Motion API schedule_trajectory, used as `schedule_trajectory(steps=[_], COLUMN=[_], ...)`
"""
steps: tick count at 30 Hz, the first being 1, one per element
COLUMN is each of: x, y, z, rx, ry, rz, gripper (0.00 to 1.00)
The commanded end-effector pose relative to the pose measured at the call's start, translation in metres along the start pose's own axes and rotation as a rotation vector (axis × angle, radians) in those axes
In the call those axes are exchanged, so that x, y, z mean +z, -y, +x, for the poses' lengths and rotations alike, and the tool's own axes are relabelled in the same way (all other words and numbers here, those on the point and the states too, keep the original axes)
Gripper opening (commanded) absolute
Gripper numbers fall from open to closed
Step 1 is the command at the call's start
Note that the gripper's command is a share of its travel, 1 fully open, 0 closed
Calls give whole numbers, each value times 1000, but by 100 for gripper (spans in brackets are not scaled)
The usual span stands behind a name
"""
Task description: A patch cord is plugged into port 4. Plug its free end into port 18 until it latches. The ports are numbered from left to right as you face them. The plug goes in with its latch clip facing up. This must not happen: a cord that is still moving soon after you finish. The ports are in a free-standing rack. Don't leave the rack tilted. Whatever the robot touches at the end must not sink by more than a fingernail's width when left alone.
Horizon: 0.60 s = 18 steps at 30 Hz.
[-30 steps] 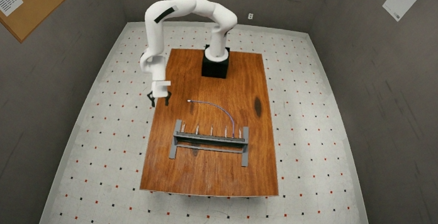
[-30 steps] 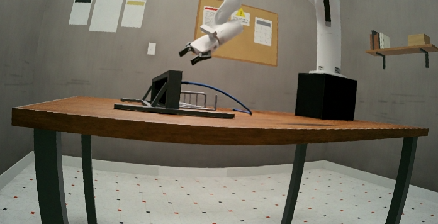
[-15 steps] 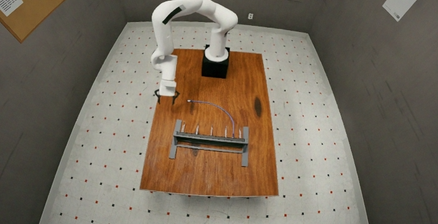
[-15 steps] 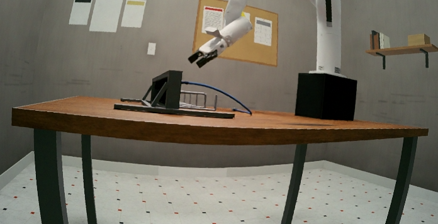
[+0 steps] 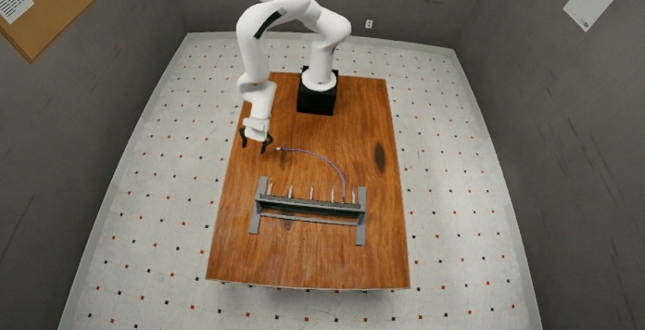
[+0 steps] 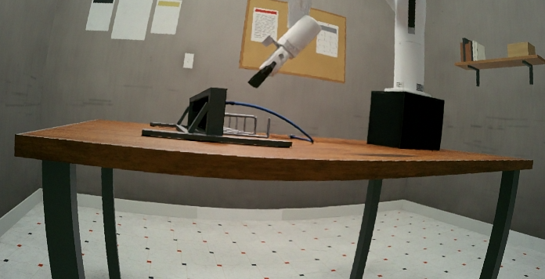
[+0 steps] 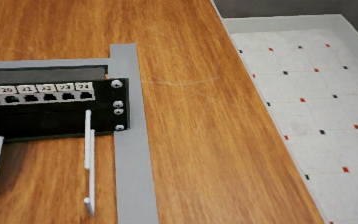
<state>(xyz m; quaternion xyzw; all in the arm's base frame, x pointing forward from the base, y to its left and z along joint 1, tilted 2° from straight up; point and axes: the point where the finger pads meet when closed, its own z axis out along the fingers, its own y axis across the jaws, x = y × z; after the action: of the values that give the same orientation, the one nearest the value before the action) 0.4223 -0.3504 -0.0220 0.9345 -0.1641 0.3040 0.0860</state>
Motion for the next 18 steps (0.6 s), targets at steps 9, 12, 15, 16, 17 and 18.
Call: schedule_trajectory(steps=[9, 12, 15, 16, 17, 18], x=[-7, -9, -11, -11, -11, -11], y=[23, 28, 34, 36, 36, 36], z=[-35, -44, -53, -55, -55, -55], rx=[344, 429, 513, 541, 541, 541], ry=[156, 193, 230, 243, 243, 243], rz=[-98, -120, -143, -150, -150, -150], gripper=[100, 100, 100, 100, 100, 100])
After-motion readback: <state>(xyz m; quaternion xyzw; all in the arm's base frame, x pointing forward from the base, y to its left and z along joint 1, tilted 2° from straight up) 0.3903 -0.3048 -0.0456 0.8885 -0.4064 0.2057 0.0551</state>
